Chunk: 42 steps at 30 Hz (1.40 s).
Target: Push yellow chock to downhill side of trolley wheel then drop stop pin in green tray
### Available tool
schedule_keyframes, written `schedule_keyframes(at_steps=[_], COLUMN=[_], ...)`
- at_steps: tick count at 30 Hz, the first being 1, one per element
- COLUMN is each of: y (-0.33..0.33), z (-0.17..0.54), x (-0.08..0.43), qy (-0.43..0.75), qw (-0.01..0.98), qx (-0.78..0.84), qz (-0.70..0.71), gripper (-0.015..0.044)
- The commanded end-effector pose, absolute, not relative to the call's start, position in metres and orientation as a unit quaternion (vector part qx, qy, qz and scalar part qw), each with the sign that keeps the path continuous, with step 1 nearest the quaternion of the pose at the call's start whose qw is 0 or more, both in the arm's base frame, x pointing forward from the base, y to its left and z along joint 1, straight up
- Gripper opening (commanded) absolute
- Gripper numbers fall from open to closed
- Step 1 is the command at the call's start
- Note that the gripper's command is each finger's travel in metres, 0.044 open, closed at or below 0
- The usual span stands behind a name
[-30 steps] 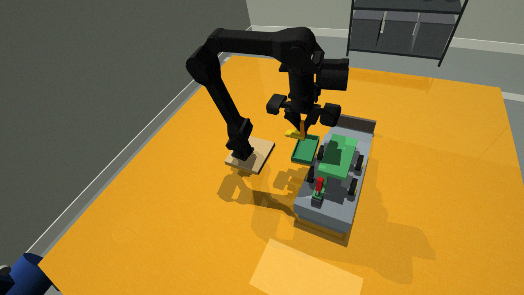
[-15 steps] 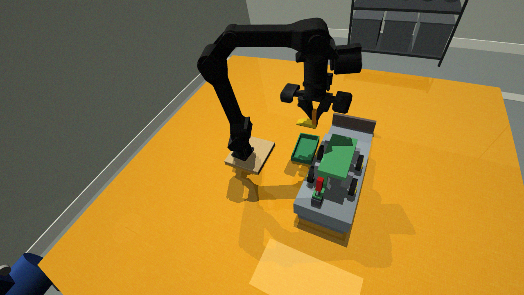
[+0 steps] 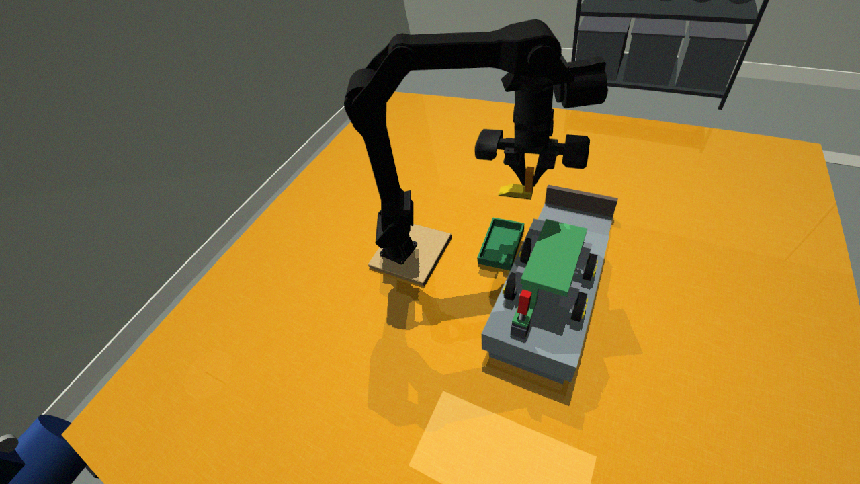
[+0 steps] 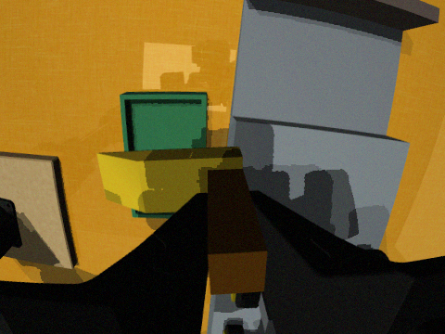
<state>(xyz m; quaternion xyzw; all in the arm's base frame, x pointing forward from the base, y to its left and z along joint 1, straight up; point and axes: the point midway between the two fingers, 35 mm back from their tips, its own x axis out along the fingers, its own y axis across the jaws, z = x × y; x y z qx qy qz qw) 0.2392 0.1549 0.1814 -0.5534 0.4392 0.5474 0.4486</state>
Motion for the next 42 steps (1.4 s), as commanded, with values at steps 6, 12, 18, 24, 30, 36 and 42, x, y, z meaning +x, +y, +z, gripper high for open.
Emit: schedule_keyframes(at_steps=[6, 12, 18, 24, 30, 36, 42], y=[0.1564, 0.157, 0.1576, 0.1582, 0.1587, 0.1593, 0.1595], z=[0.1818, 0.1818, 0.1817, 0.1817, 0.1816, 0.1816, 0.1817], x=[0.24, 0.24, 0.2399, 0.2397, 0.2396, 0.2394, 0.2394], qy=[0.359, 0.297, 0.231, 0.163, 0.092, 0.021, 0.004], qw=[0.352, 0.279, 0.203, 0.123, 0.041, -0.042, -0.063], qx=[-0.619, -0.656, -0.684, -0.704, -0.716, -0.717, -0.716], qz=[0.603, 0.636, 0.661, 0.68, 0.691, 0.695, 0.695], gripper=[0.0, 0.0, 0.0, 0.0, 0.0, 0.0, 0.0])
